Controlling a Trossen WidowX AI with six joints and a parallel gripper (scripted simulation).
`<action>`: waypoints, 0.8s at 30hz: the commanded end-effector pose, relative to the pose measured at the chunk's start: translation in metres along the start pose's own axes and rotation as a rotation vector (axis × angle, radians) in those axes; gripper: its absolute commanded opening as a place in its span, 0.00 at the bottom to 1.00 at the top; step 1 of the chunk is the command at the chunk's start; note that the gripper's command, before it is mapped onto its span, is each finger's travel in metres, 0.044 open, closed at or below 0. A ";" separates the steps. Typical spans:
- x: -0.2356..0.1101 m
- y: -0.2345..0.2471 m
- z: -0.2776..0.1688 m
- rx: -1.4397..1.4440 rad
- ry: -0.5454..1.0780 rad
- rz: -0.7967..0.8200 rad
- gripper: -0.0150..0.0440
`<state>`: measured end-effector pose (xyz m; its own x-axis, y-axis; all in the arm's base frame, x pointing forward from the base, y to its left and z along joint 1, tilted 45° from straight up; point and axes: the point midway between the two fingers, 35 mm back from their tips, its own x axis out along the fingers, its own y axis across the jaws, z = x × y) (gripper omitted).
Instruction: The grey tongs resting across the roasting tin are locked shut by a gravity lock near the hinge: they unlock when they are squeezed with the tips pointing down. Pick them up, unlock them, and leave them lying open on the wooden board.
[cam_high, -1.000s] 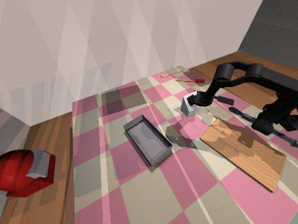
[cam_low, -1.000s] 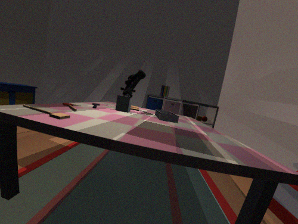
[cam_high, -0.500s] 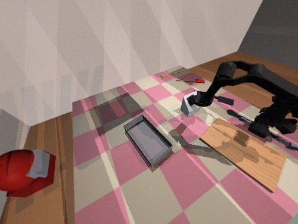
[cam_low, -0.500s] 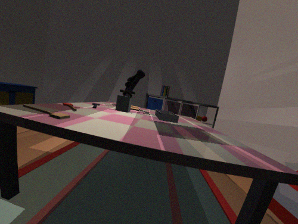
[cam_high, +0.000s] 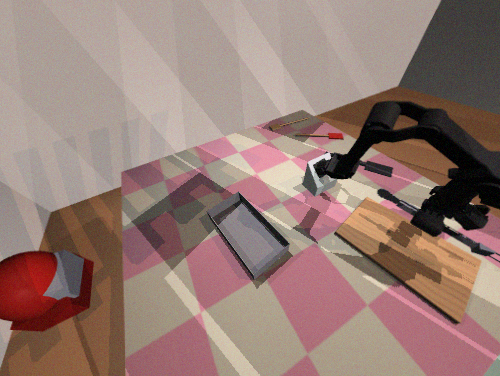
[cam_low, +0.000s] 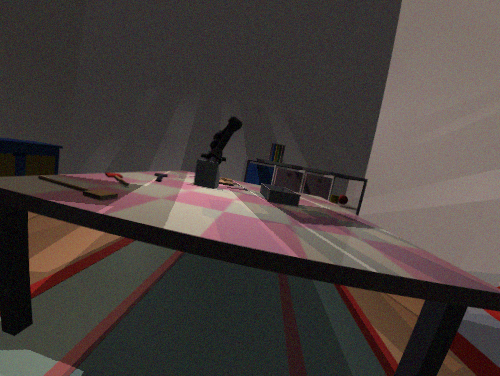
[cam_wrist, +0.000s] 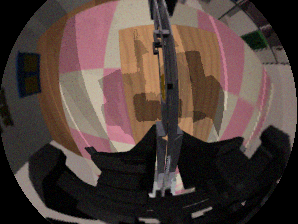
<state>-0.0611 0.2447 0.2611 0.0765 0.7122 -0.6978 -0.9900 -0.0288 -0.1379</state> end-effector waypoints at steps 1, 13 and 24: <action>0.006 0.000 0.000 -0.003 -0.001 0.003 0.00; 0.025 -0.003 -0.001 -0.006 -0.005 0.001 0.00; 0.039 -0.006 -0.003 -0.008 -0.010 -0.001 0.00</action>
<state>-0.0513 0.2691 0.2338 0.0813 0.7173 -0.6920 -0.9888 -0.0289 -0.1462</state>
